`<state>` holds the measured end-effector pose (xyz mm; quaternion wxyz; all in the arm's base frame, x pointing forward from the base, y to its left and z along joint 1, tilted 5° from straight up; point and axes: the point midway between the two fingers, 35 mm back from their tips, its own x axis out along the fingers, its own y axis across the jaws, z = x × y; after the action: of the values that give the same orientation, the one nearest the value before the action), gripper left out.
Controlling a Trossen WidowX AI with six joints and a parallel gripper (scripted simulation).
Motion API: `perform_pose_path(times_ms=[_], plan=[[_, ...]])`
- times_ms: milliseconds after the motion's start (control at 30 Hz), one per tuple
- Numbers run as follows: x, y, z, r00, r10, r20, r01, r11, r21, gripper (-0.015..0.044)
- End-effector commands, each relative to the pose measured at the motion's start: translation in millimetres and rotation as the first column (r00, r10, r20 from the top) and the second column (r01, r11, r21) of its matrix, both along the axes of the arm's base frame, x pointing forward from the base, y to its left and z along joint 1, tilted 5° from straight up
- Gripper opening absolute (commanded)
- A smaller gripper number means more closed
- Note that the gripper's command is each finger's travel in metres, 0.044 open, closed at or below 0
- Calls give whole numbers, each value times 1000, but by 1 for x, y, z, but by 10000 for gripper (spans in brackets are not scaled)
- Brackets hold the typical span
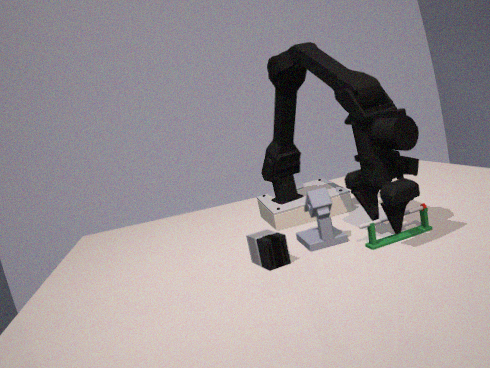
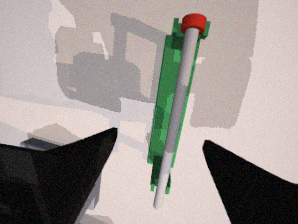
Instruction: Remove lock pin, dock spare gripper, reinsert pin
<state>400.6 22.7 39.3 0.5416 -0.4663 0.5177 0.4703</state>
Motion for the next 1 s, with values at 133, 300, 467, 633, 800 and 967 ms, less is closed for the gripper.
perform_pose_path(times_ms=[133,300,467,633,800,967], plan=[[-3,1,16,1000,1,-8,-1,1000,0,440],[-6,1,24,1000,2,-22,-2,1000,-1,440],[-9,2,32,999,4,-34,-4,1000,-2,440],[-12,2,40,999,5,-47,-5,1000,-2,440],[-15,2,48,998,6,-58,-6,1000,-3,440],[-18,3,57,998,8,-70,-8,1000,-3,440]])
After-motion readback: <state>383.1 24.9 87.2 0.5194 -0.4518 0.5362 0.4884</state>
